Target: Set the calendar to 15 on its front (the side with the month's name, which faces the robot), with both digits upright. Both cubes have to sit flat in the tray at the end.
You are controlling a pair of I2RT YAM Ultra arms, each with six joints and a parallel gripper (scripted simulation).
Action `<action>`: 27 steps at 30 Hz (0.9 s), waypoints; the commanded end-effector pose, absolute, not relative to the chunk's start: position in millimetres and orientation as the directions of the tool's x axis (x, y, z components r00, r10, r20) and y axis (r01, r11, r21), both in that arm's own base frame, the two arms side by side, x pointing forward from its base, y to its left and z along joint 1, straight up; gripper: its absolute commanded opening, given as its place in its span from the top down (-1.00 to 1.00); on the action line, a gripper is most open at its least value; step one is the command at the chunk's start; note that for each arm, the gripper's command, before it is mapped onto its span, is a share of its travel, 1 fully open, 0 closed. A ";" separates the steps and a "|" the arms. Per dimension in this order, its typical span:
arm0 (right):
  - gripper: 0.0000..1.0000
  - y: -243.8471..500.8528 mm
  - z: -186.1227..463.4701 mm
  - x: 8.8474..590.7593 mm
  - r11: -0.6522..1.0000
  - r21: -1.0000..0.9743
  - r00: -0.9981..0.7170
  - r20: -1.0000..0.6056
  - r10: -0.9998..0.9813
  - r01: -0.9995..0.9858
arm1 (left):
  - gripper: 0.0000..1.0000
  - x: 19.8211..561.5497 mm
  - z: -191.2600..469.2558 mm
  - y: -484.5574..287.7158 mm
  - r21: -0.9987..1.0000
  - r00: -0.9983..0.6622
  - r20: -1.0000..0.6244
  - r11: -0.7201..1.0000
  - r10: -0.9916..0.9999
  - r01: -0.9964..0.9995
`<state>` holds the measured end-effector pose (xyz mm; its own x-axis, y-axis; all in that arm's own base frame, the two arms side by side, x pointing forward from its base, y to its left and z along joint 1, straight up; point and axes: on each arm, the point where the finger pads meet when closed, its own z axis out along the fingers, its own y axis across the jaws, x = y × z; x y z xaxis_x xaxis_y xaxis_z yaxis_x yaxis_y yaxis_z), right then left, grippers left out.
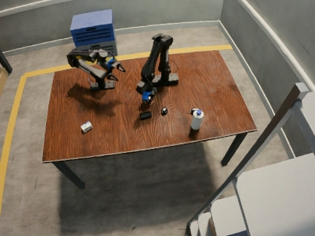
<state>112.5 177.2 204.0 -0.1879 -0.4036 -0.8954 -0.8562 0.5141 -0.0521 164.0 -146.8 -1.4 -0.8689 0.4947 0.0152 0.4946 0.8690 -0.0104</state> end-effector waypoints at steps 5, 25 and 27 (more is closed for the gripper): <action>-1.00 174.2 211.4 110.0 0.512 -0.051 -0.179 -0.903 -0.390 -0.857 | -0.10 169.7 -12.4 -145.8 -0.001 -0.871 -0.004 0.871 0.492 0.492; -1.00 174.2 211.4 110.0 0.512 -0.051 -0.179 -0.903 -0.390 -0.857 | 0.14 170.6 -12.6 -148.5 -0.002 -0.870 -0.012 0.870 0.494 0.494; -1.00 174.2 211.4 110.0 0.512 -0.051 -0.179 -0.903 -0.390 -0.857 | 0.23 170.6 -12.6 -148.5 -0.002 -0.870 -0.012 0.870 0.494 0.494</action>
<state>112.5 177.2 204.0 -0.1879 -0.4036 -0.8954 -0.8562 0.5141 -0.0521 167.5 -149.9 -13.0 -0.8689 0.4949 -0.0017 0.4949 0.8688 -0.0139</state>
